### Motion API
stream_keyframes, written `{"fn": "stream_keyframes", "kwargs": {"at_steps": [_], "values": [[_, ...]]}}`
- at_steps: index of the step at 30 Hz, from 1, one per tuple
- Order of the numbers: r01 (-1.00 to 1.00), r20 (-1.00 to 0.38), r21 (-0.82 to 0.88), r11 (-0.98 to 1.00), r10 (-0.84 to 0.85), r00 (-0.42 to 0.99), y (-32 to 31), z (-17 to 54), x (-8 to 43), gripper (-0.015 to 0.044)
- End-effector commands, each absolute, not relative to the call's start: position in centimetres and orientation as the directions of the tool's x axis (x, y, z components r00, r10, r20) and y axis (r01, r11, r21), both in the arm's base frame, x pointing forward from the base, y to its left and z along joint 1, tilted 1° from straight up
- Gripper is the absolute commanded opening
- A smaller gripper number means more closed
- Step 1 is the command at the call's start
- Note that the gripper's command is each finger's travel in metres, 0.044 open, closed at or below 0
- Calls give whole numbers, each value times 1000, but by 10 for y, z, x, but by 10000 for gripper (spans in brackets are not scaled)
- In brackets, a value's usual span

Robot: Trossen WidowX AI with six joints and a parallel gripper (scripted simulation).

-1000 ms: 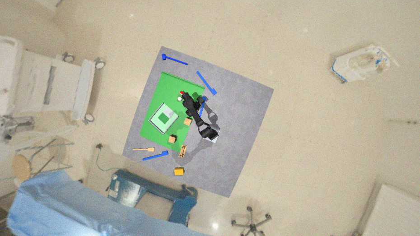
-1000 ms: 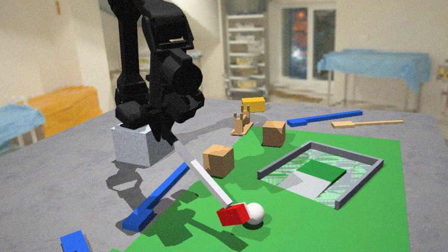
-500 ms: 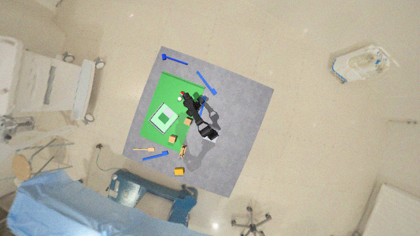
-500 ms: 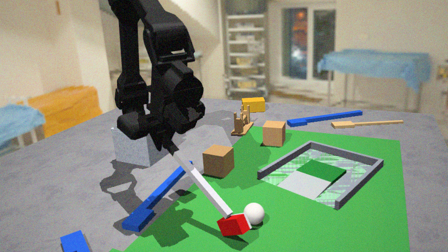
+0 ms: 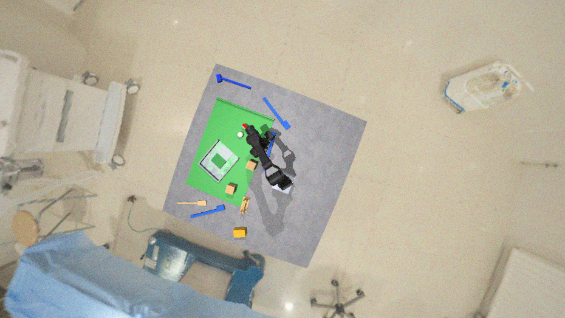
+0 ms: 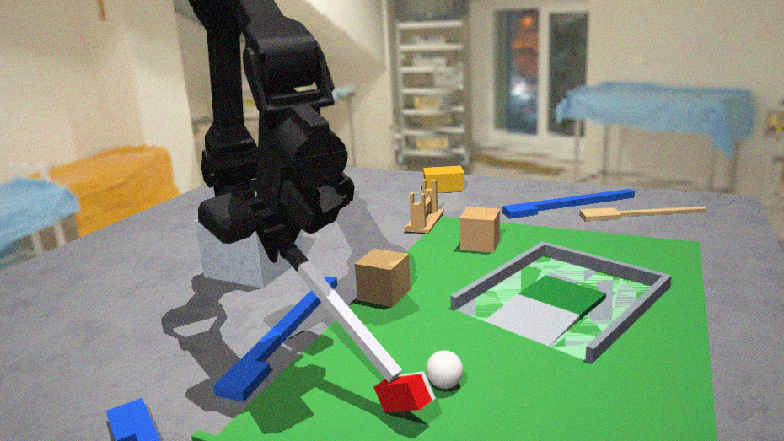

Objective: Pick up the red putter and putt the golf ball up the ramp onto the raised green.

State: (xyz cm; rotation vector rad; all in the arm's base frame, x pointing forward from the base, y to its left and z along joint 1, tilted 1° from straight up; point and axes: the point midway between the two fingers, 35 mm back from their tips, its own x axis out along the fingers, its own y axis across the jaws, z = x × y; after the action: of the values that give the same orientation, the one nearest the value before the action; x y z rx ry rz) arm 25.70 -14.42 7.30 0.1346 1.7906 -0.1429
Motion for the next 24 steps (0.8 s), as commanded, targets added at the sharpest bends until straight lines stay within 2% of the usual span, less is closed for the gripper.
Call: {"fn": "stream_keyframes", "kwargs": {"at_steps": [1, 11, 20, 24], "values": [[171, -976, -33, 985, 5, -220, -163, 72, 255, 0], [182, -974, -31, 983, 11, -225, -162, 71, 253, 0], [172, -976, -23, 985, 15, -217, -40, 69, 278, 0], [171, -976, -23, 985, 15, -218, -30, 69, 278, 0]]}}
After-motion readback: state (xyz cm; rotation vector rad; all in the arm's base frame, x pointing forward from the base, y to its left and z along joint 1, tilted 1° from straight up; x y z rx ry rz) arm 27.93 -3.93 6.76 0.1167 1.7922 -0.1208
